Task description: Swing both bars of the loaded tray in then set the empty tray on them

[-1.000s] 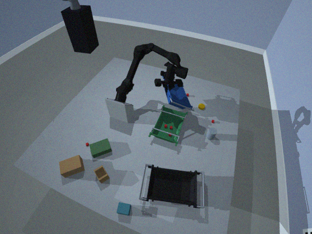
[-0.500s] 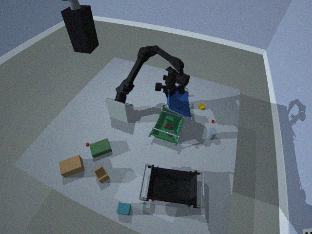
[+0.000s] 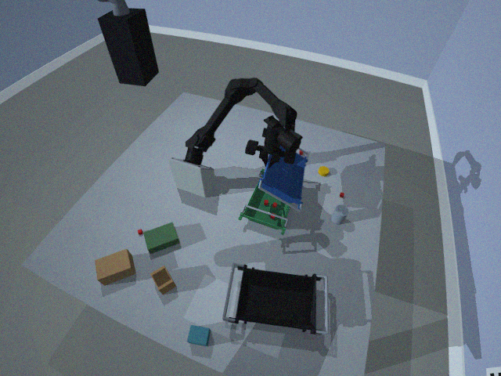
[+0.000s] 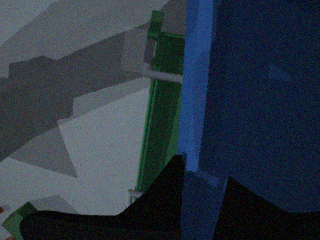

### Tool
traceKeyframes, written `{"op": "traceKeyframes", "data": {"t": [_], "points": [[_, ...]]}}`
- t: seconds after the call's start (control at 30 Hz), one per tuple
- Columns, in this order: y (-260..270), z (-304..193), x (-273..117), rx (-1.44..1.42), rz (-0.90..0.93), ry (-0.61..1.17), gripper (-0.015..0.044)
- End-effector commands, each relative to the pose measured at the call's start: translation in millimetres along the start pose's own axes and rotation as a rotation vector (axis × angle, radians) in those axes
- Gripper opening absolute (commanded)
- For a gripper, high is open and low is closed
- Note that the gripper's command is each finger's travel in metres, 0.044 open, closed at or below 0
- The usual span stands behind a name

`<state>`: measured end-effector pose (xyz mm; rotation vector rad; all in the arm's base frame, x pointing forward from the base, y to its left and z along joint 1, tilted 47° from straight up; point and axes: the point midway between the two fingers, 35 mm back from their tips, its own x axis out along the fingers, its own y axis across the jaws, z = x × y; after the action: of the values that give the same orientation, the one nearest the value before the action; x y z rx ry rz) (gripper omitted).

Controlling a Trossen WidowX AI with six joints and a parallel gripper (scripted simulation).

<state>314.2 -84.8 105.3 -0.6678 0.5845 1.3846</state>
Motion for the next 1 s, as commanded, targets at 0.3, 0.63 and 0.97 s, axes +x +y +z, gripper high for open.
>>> {"op": "traceKeyframes", "data": {"t": [0.3, 0.63, 0.97], "points": [[4.7, -54.2, -10.9, 0.131, -0.043, -0.041, 0.0], [4.9, -54.9, -10.9, 0.133, -0.043, -0.042, 0.0], [4.9, -54.9, -10.9, 0.133, -0.043, -0.042, 0.0]]}}
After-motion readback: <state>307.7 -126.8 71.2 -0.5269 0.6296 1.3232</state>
